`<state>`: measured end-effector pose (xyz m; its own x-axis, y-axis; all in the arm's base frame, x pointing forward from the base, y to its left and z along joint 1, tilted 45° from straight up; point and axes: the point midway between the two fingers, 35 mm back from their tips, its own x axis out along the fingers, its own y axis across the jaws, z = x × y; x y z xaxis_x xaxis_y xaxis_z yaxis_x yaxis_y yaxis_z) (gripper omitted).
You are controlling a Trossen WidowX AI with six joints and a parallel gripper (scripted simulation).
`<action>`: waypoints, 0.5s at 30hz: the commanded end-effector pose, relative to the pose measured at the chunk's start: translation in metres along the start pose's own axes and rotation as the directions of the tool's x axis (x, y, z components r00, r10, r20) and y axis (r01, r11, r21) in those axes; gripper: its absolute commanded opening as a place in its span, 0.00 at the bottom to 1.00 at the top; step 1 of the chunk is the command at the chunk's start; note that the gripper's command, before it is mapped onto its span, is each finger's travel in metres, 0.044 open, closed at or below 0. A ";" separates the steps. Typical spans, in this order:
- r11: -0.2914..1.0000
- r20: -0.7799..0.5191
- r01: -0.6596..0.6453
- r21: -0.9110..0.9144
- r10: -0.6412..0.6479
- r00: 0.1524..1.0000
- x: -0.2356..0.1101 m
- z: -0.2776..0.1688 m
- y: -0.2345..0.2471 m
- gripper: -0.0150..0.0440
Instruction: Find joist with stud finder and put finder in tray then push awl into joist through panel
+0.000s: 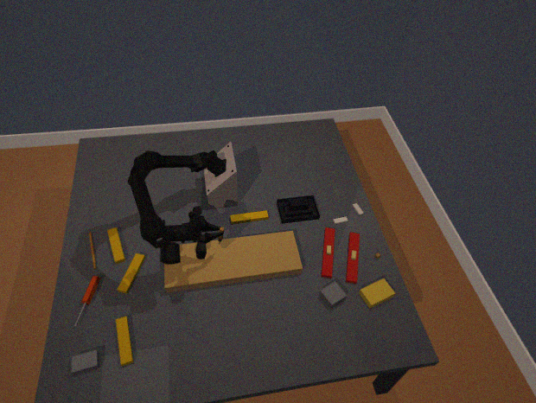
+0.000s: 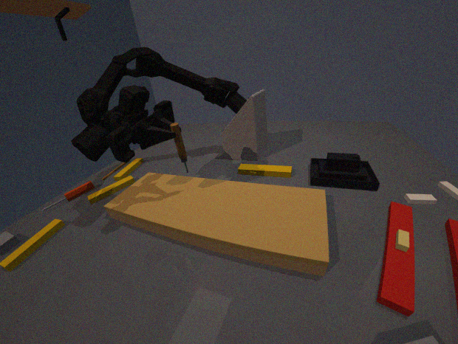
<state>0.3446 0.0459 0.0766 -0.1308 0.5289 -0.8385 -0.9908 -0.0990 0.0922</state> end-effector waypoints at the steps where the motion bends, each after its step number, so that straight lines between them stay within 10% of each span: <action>1: 0.992 0.109 0.043 -0.122 -0.030 0.994 -0.007 0.008 -0.011 0.25; 15: 0.989 0.123 0.052 -0.139 -0.035 0.992 -0.007 0.007 -0.013 0.25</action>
<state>0.3576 0.0491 0.0860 -0.0979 0.6238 -0.7754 -0.9826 -0.1841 -0.0241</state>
